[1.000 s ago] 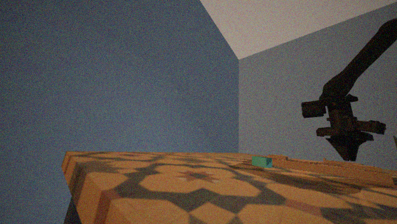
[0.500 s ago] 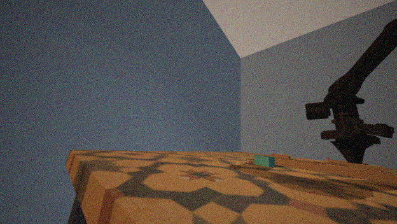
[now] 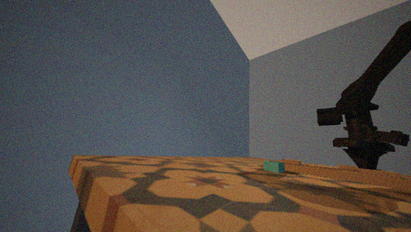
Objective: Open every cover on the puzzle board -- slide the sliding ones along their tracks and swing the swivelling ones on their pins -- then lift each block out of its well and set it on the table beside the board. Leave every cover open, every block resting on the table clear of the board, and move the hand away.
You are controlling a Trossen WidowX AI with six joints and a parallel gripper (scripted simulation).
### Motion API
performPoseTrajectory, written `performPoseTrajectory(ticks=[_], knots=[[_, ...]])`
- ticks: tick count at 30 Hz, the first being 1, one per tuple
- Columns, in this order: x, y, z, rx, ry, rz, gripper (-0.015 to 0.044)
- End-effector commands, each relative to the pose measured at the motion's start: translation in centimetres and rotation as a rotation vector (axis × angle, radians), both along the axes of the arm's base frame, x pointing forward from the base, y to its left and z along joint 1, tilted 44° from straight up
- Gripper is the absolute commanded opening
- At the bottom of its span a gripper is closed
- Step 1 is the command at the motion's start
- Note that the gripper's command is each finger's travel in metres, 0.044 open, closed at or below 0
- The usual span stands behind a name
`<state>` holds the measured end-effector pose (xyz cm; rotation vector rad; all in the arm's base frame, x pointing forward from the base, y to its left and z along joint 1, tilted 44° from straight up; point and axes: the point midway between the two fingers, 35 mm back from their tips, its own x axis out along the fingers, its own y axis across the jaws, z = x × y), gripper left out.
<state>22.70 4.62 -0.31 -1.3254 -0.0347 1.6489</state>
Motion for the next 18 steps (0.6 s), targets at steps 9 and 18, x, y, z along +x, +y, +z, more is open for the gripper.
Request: performPoseTrajectory(ticks=[9,18], knots=[[-0.02,0.15,-0.15,0.001,0.001,0.001,0.0104],[-0.02,0.01,-0.02,0.000,0.002,0.001,0.0080]])
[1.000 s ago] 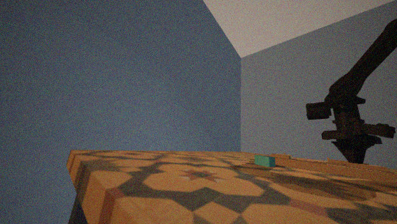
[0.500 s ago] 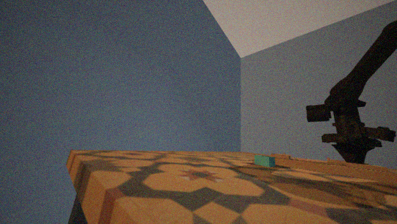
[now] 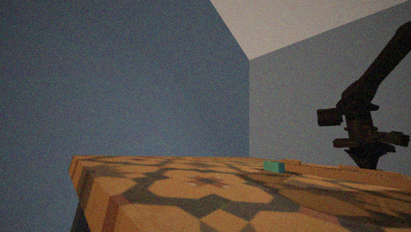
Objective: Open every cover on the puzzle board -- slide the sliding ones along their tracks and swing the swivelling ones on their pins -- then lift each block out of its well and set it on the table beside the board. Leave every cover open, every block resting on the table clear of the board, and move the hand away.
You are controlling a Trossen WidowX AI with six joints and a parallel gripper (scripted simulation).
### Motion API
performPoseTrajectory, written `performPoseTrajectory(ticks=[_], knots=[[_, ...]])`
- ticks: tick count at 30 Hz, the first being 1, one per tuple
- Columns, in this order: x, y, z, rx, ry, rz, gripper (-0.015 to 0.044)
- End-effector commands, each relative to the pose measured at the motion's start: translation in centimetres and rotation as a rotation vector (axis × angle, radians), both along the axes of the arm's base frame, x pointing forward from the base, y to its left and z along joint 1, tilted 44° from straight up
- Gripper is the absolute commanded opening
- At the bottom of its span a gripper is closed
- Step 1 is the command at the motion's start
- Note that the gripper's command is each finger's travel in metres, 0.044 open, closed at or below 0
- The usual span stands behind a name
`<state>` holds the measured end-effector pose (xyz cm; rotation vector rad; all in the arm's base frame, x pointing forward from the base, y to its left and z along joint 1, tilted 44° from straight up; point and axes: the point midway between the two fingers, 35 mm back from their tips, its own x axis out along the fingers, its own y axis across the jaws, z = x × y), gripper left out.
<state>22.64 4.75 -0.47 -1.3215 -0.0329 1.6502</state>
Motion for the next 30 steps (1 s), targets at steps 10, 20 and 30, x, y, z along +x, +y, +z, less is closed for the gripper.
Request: performPoseTrajectory(ticks=[10,20,30], knots=[[0.0,-1.0,1.0,-0.002,0.001,0.001,0.0080],[-0.1,-1.9,1.9,-0.001,0.004,0.000,0.0080],[-0.2,-2.8,2.9,0.001,0.007,0.000,0.0080]])
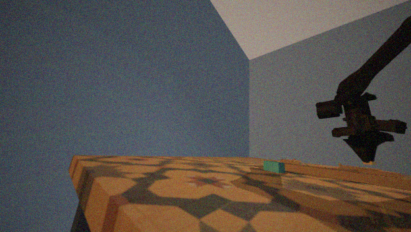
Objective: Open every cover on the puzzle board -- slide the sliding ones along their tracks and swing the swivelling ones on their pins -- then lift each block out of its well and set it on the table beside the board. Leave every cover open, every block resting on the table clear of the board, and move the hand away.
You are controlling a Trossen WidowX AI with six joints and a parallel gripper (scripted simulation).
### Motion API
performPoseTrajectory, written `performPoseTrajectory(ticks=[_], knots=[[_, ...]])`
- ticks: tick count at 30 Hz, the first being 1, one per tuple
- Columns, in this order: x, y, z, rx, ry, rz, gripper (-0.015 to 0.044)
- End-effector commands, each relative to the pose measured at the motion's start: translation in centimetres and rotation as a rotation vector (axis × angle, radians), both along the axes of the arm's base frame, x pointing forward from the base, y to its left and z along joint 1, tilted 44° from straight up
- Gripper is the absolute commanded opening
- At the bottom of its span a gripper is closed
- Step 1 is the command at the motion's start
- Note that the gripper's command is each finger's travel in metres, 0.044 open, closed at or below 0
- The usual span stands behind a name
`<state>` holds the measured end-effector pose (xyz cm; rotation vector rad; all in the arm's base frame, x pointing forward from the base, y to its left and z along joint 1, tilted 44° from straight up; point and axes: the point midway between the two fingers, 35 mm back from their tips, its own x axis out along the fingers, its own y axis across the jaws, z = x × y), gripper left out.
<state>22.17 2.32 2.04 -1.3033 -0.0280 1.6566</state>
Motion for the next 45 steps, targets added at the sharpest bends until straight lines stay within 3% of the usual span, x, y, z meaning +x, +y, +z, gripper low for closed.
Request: performPoseTrajectory(ticks=[1,24,45], knots=[[0.2,-0.4,0.4,-0.005,-0.008,0.002,0.0080],[-0.2,-4.0,4.2,-0.006,-0.006,0.002,0.0080],[3.8,-1.1,7.8,-0.035,-0.004,-0.002,0.0080]])
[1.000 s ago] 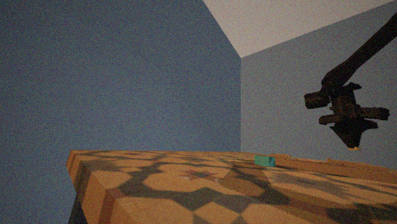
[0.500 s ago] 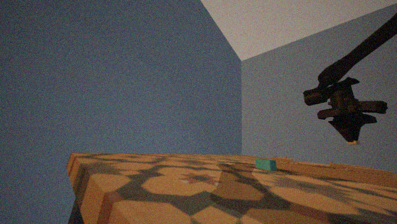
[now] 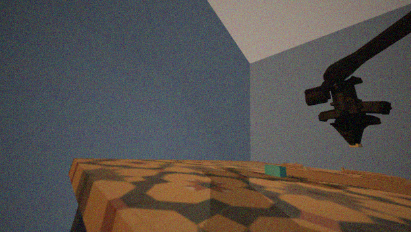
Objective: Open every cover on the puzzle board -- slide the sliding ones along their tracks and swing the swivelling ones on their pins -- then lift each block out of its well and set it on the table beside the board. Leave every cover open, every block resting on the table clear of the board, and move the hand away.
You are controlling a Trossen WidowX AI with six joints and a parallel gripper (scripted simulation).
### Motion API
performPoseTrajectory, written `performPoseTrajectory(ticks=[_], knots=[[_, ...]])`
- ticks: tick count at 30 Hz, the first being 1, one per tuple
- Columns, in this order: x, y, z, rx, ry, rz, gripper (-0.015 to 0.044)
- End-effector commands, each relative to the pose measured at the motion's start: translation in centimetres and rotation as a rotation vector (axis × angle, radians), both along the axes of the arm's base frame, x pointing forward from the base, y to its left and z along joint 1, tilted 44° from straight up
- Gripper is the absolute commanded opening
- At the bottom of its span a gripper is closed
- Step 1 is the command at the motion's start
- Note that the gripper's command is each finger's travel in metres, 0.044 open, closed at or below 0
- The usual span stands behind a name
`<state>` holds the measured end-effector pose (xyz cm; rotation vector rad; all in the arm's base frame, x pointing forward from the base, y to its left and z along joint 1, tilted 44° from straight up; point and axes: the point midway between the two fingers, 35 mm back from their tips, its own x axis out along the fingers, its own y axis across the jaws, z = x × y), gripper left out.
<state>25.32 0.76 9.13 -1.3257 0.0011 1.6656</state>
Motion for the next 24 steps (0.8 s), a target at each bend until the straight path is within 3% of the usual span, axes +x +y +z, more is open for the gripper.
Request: performPoseTrajectory(ticks=[1,24], knots=[[0.8,0.6,1.0,-0.002,-0.008,-0.002,0.0080],[3.8,6.0,6.3,0.006,-0.015,-0.003,0.0080]])
